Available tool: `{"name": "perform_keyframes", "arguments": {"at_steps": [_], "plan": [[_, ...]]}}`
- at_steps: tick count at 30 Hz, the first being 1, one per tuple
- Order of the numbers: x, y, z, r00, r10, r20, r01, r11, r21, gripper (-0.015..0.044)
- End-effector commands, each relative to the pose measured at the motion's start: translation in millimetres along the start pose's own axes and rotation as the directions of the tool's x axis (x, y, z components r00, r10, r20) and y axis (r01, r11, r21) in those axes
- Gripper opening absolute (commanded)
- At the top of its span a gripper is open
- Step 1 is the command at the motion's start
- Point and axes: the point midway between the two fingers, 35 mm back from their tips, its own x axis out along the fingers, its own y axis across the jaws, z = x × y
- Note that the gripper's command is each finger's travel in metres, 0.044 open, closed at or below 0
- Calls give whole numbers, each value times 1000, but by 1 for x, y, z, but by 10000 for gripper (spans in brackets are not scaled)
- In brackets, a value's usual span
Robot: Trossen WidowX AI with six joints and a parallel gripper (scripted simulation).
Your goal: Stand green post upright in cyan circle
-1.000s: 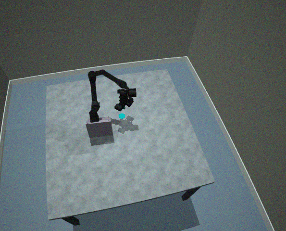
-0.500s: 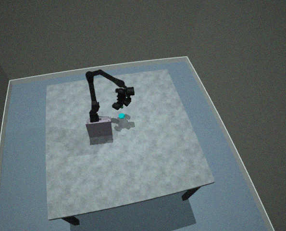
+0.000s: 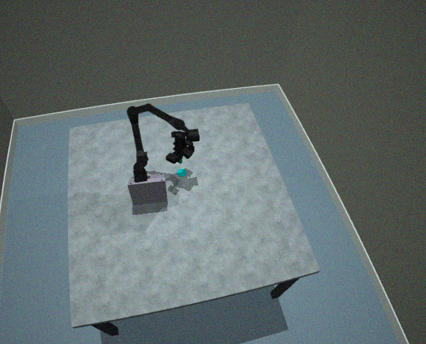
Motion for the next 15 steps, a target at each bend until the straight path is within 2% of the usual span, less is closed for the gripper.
{"name": "perform_keyframes", "arguments": {"at_steps": [1, 15], "plan": [[1, -1, -1, 1000, -18, 18, 18, 1000, 5, 22], [8, -6, -3, 994, -89, 62, 88, 996, 21, 22]]}}
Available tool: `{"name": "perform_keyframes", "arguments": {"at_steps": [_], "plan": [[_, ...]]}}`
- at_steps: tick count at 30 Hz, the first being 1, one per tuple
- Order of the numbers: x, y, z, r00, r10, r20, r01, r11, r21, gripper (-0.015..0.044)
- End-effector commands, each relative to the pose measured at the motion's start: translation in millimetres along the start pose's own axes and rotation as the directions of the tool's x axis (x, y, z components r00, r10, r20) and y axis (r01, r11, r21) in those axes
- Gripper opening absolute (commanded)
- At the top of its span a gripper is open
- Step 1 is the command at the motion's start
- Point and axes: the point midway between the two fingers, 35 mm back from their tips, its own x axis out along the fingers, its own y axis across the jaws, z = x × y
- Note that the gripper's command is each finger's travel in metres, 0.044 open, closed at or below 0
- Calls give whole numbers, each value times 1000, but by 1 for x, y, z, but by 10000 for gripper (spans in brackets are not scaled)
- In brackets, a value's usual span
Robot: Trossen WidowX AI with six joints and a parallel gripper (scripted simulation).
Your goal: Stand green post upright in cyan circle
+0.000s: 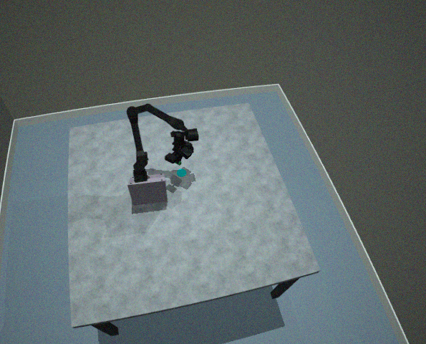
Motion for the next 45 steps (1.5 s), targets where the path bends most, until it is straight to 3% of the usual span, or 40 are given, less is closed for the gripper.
{"name": "perform_keyframes", "arguments": {"at_steps": [1, 45], "plan": [[1, -1, 0, 1000, -16, 20, 15, 1000, 5, 22], [16, -13, -4, 961, -189, 199, 182, 982, 56, 22]]}}
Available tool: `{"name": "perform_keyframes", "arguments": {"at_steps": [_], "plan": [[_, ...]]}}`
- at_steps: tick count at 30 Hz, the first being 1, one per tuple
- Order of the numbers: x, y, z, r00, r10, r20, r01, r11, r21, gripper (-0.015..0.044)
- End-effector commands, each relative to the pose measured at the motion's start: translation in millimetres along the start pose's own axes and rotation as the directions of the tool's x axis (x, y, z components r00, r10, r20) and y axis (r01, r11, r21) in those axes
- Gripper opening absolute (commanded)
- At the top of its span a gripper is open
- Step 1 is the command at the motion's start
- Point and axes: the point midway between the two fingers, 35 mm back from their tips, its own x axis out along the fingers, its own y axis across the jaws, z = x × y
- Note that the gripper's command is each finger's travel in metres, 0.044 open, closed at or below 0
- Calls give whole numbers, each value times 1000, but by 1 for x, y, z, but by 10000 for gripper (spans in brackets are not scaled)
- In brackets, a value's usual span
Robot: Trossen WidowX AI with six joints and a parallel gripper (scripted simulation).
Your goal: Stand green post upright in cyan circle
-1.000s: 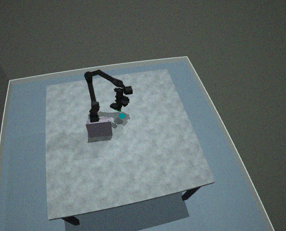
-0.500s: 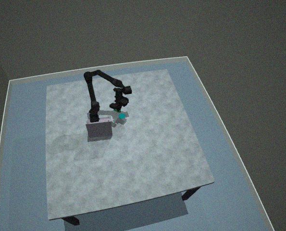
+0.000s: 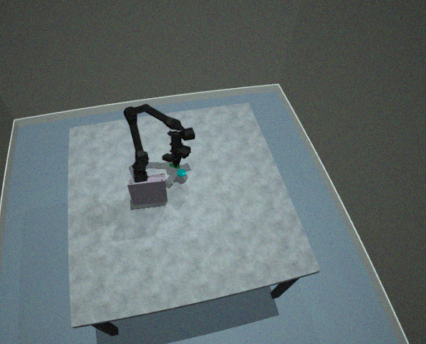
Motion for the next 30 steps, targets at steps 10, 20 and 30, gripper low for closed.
{"name": "perform_keyframes", "arguments": {"at_steps": [10, 20, 30], "plan": [[2, -2, -1, 997, -31, 69, 31, 999, 14, 22], [4, -3, -1, 991, -57, 119, 54, 998, 27, 22], [5, -5, -1, 982, -80, 170, 74, 996, 43, 22]]}}
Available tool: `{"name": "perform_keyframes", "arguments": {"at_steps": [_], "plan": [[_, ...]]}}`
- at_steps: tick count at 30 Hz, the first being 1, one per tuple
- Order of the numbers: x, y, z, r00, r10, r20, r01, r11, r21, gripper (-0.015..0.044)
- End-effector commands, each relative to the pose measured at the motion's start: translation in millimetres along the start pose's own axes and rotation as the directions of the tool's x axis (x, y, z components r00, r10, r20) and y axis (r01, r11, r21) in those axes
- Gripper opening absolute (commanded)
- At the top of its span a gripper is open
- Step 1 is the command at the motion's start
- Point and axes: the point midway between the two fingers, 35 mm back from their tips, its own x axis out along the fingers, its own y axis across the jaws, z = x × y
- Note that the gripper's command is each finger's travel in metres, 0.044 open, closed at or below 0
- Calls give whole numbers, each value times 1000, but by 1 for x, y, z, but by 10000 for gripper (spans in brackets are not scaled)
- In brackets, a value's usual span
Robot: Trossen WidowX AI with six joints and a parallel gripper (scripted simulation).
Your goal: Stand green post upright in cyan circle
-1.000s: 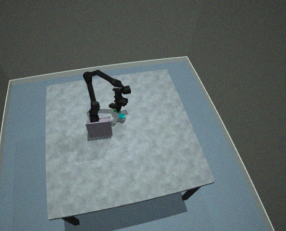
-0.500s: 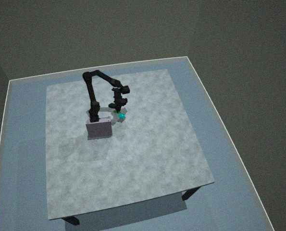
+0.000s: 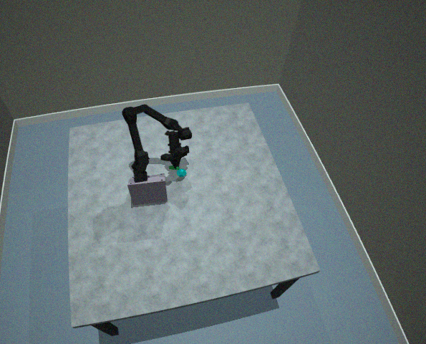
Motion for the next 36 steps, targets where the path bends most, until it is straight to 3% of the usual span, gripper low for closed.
{"name": "perform_keyframes", "arguments": {"at_steps": [1, 36], "plan": [[0, 0, 1, 1000, -2, 26, 2, 1000, 10, 22], [1, -3, 2, 975, -44, 216, 32, 998, 61, 22]]}}
